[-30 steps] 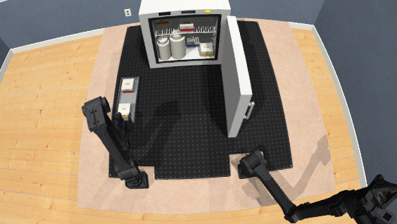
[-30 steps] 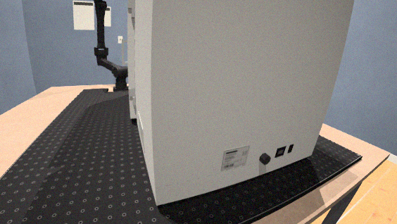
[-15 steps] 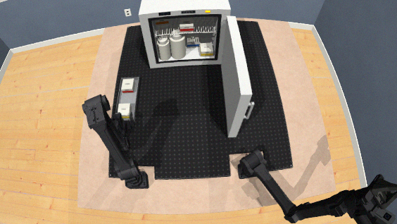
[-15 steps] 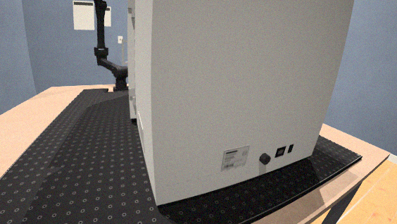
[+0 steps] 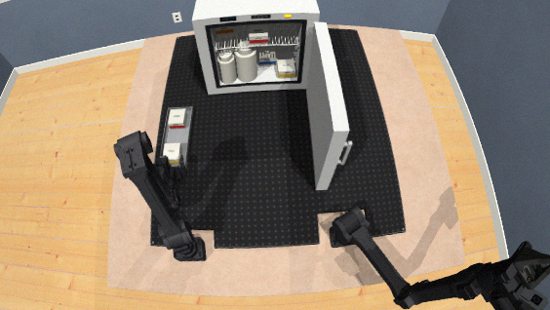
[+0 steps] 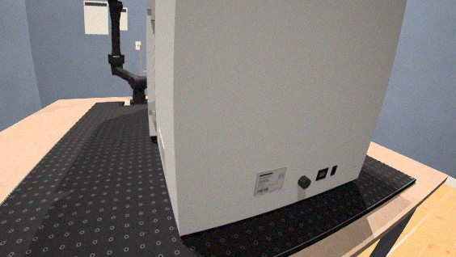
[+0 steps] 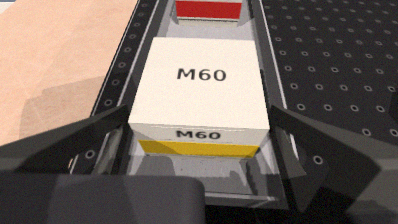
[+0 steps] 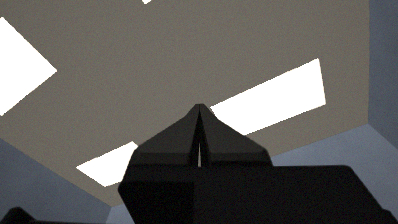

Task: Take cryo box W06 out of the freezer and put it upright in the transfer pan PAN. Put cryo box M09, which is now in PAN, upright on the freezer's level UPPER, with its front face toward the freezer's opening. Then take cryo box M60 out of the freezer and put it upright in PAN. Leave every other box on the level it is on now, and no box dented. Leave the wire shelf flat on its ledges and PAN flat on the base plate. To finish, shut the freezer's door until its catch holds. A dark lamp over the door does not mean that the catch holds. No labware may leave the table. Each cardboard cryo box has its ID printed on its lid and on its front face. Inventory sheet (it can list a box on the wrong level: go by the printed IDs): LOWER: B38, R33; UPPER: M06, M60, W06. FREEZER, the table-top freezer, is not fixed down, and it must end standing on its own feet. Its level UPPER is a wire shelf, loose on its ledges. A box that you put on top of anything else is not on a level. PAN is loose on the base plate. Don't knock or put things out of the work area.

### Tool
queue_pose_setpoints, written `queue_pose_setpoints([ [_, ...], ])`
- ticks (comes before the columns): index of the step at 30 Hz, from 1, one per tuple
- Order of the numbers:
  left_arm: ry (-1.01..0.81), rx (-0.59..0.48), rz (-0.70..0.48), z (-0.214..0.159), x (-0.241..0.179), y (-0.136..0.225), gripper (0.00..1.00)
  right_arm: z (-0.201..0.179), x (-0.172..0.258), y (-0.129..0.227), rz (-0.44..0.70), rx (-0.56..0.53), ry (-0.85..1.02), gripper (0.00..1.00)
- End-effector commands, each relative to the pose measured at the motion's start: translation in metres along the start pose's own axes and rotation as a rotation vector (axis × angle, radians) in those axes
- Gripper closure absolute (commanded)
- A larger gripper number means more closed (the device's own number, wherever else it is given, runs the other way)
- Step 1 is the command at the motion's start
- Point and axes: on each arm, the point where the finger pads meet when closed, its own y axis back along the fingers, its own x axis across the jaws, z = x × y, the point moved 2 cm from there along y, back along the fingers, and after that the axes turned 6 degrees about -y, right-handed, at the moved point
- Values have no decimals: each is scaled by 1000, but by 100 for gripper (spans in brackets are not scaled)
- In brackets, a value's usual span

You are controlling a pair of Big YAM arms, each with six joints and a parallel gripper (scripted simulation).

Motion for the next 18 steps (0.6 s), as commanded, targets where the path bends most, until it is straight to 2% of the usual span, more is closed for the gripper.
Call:
queue_pose_setpoints([
  [1,5,-7,-3,-1,-3,-2,0,-14,-1,-3,0,31,11,100],
  [9,11,13,-6,-3,-3,0,0,-14,-1,-3,0,31,11,100],
  [18,4,-10,-2,17,0,3,0,-14,-1,-3,0,31,11,100],
])
